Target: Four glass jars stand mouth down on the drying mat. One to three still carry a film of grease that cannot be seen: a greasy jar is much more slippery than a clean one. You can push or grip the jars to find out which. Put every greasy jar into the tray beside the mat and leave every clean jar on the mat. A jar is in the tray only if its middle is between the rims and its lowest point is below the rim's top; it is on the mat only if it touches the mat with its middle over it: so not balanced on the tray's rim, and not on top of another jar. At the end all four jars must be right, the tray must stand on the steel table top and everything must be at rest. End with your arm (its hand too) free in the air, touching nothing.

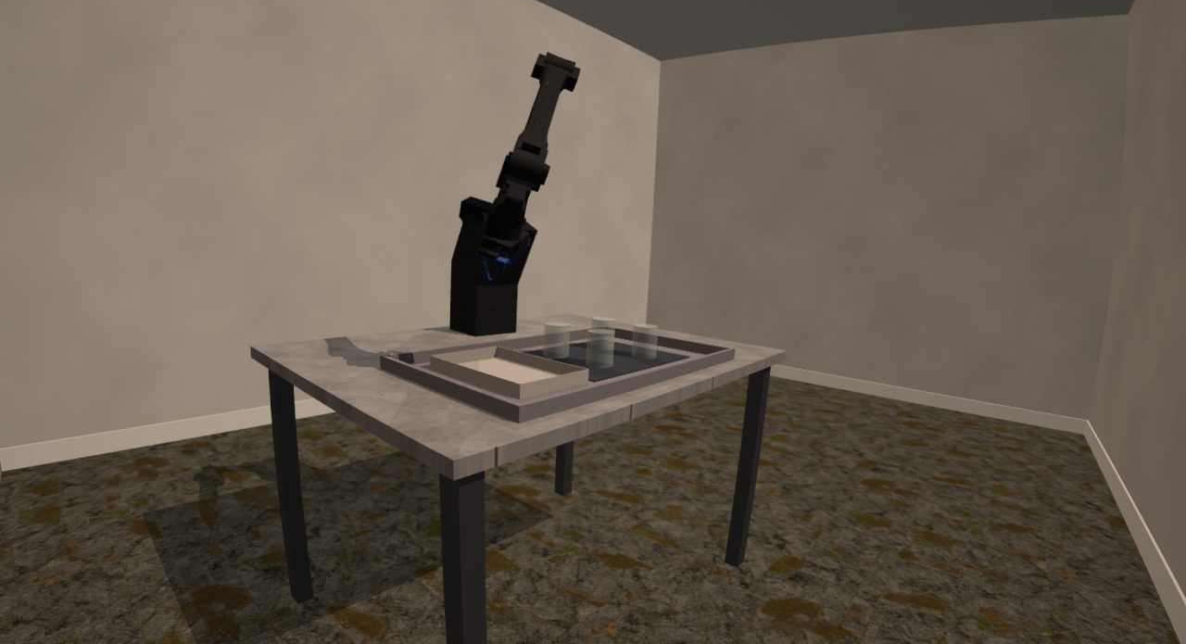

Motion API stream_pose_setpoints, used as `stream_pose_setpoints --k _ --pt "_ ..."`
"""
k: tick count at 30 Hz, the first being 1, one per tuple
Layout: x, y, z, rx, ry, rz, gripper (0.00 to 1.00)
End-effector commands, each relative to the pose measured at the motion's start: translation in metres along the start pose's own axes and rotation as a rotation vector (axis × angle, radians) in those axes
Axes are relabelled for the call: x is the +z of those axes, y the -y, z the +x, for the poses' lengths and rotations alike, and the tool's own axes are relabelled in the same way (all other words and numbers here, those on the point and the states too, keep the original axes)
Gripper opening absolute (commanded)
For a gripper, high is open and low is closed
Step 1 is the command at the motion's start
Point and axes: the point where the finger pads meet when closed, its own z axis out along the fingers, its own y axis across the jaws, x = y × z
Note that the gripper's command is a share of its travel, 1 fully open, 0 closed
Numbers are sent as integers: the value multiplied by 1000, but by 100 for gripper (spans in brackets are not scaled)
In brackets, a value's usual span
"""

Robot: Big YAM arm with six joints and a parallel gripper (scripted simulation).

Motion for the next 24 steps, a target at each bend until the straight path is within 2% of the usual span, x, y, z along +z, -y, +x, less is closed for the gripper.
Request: stream_pose_setpoints --k 1,9,11,24 --pt "-20 8 20 -27 -5 -59 100" --pt "-15 50 51 -122 24 -85 100" --pt "-15 50 51 -122 24 -85 100" --pt "-7 117 102 -276 72 -128 100"
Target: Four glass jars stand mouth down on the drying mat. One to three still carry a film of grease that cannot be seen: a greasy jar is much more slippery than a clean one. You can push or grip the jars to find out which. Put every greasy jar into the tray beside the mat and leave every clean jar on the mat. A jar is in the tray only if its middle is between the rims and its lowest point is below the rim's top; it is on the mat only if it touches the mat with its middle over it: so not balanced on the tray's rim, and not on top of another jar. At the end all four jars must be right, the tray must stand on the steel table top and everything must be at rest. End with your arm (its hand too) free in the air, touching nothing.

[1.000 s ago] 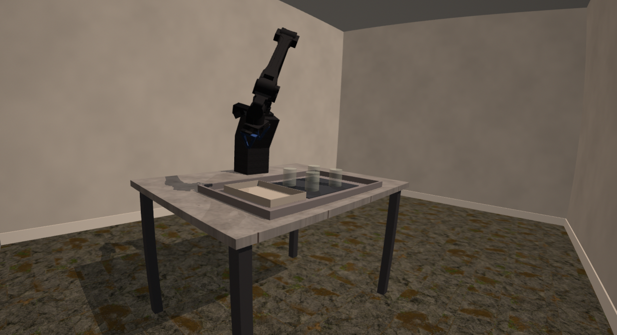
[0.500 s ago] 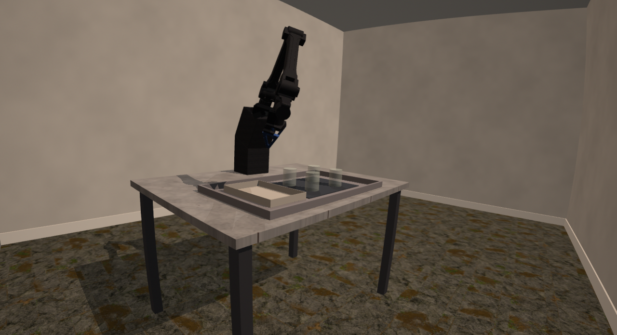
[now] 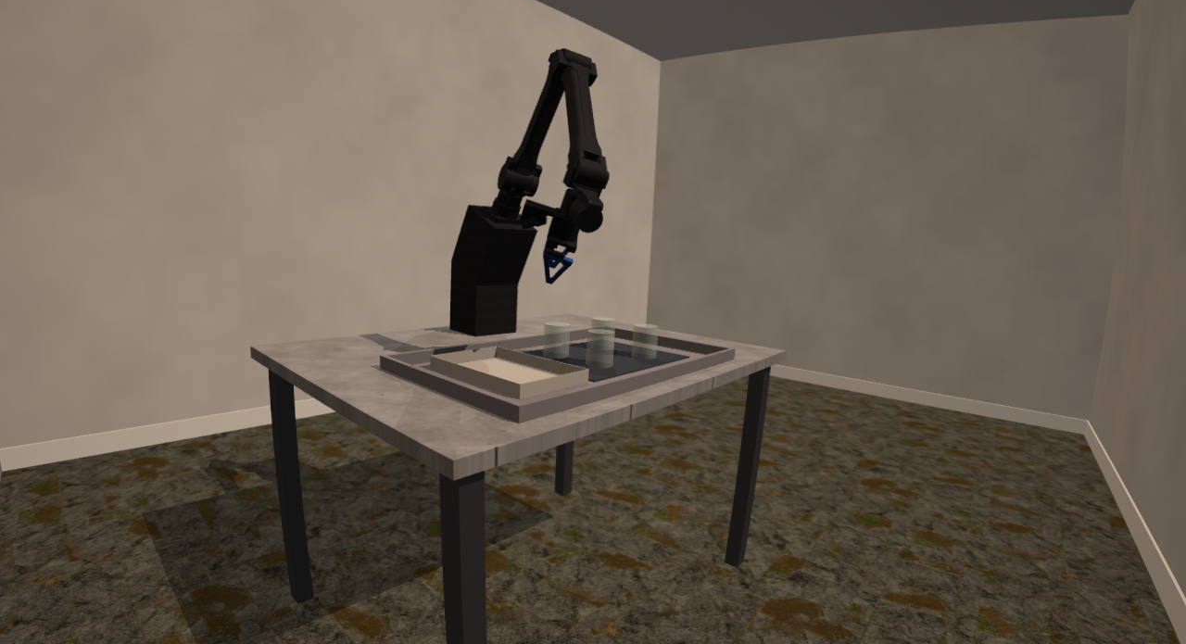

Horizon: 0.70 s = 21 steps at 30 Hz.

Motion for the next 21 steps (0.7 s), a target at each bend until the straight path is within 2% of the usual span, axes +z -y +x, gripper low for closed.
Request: stream_pose_setpoints --k 1,6,19,21 --pt "-19 5 22 -24 -8 -60 100" --pt "-19 17 37 -59 3 -70 100" --pt "-7 88 81 -233 57 -118 100" --pt "-7 88 81 -233 57 -118 100"
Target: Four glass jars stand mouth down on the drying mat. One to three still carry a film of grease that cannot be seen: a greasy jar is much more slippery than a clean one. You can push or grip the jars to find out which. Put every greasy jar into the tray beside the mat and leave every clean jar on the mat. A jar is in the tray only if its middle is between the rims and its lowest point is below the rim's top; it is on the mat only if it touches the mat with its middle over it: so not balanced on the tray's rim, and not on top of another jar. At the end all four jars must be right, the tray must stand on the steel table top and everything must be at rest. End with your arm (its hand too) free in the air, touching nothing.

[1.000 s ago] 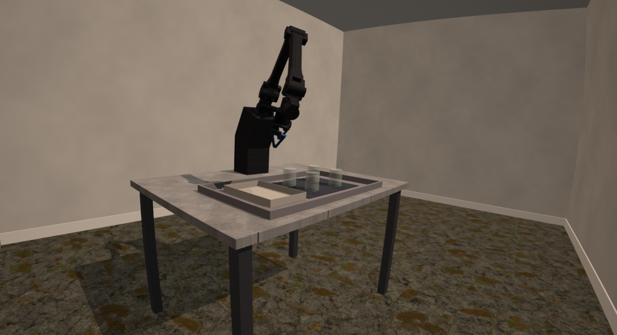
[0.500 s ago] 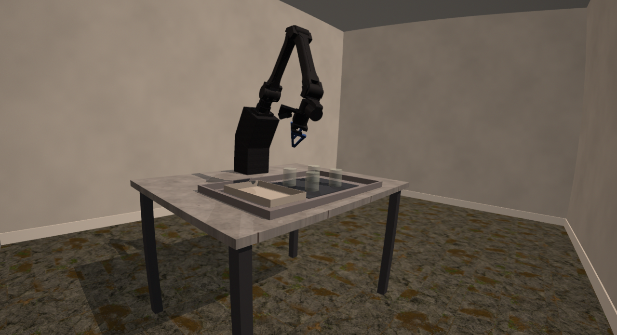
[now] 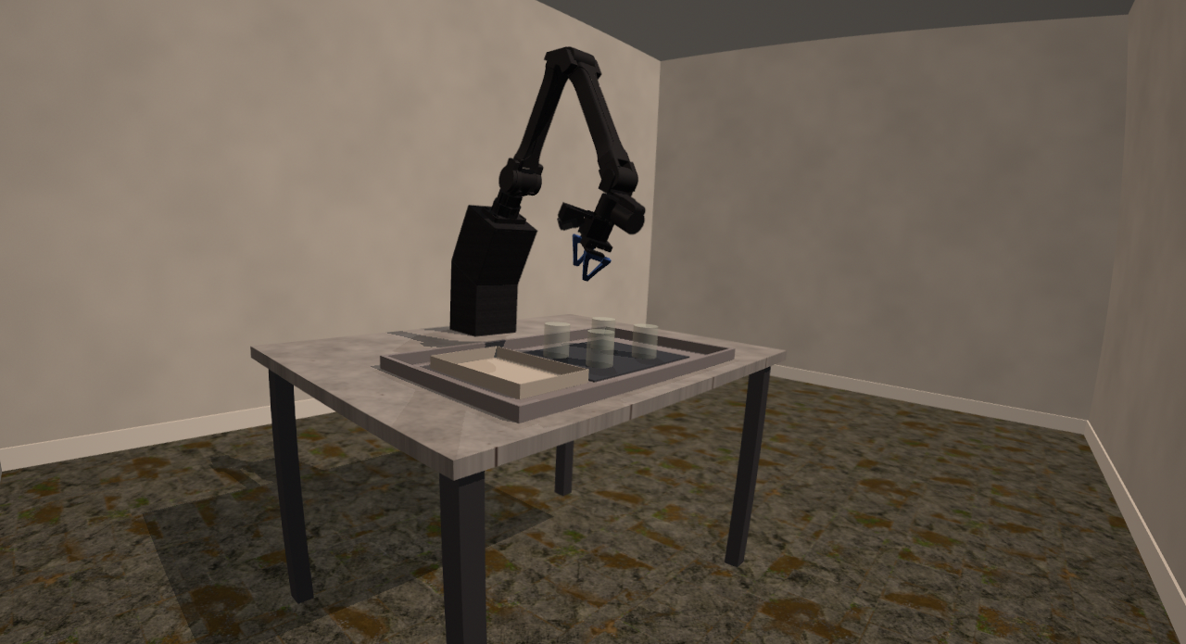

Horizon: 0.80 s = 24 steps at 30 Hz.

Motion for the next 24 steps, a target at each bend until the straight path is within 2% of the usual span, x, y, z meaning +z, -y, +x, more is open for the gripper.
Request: stream_pose_setpoints --k 1,11,12,21,22,24 --pt "-14 -3 8 6 -8 -54 100" --pt "-12 42 54 -128 33 -90 100" --pt "-2 37 40 -265 57 -81 100" --pt "-2 37 40 -265 57 -81 100" --pt "1 42 43 -400 76 -91 100" --pt "1 42 43 -400 76 -91 100"
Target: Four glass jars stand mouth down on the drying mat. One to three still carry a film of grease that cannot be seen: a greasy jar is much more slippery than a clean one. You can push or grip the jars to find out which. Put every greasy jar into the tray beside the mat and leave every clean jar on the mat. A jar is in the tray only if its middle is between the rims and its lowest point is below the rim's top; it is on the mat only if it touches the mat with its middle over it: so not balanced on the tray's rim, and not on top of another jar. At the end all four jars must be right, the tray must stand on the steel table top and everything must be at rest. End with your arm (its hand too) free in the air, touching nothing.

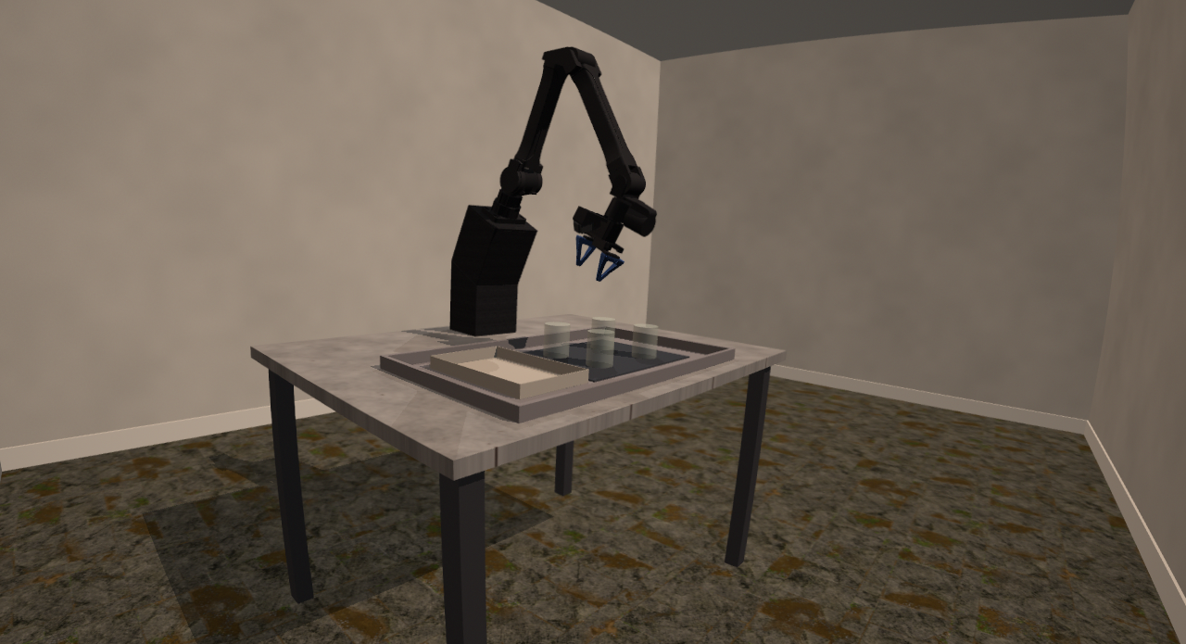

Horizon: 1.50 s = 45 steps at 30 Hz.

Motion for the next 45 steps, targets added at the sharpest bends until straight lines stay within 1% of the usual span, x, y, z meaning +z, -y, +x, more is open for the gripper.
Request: stream_pose_setpoints --k 1,5,6,15,16,23,24,33,34,41,42,45 --pt "-7 -3 4 -86 -6 -34 100" --pt "-7 -3 4 -86 -6 -34 100" --pt "-2 0 2 -195 11 -42 100" --pt "-2 0 2 -195 11 -42 100" --pt "2 2 0 -314 26 -50 100" --pt "2 2 0 -314 26 -50 100" --pt "6 5 -2 -424 39 -58 100" --pt "6 5 -2 -424 39 -58 100" --pt "10 7 -3 -543 52 -67 100" --pt "10 7 -3 -543 52 -67 100" --pt "14 10 -4 -653 61 -75 100" --pt "14 10 -4 -653 61 -75 100"
